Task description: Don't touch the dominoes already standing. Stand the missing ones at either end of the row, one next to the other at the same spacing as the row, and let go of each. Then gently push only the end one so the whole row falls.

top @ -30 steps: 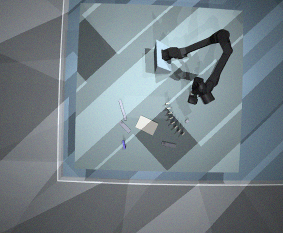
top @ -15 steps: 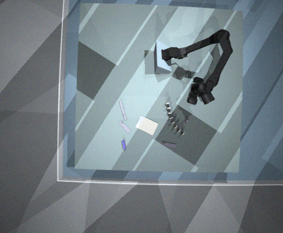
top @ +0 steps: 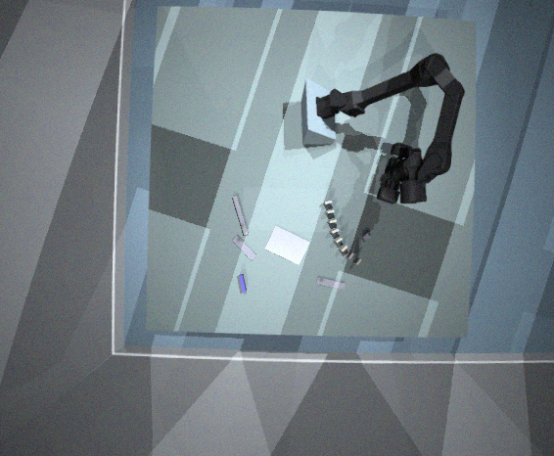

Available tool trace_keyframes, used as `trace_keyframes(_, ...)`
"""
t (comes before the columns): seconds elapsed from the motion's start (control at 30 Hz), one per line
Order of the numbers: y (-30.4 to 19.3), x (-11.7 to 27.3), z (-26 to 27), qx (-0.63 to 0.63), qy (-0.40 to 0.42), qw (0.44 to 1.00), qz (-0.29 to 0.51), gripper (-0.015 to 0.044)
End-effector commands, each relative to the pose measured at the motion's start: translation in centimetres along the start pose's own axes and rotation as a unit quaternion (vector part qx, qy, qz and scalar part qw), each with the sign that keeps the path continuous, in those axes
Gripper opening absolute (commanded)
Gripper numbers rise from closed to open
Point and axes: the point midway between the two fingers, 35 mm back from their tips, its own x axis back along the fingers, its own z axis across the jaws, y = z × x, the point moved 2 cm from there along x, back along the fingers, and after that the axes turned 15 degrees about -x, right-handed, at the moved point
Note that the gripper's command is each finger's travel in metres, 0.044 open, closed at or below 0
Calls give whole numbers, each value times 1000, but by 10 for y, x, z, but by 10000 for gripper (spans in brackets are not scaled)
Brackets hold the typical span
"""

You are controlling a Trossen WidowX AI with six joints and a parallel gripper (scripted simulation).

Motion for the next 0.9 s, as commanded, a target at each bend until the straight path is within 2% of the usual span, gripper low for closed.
trace_keyframes(0.0, 1, 19, 7, 10, 6, 1000, -5, 107)
trace_keyframes(0.13, -4, 19, -4, -21, 3, 1000, -4, 107)
trace_keyframes(0.23, -31, 19, -49, -156, -3, 988, 2, 107)
trace_keyframes(0.43, -113, 19, -124, -431, -3, 902, 1, 107)
trace_keyframes(0.5, -133, 18, -135, -485, 1, 875, 0, 107)
trace_keyframes(0.7, -136, 14, -138, -492, 1, 871, 0, 107)
trace_keyframes(0.87, -135, -14, -143, -492, -2, 871, 1, 107)
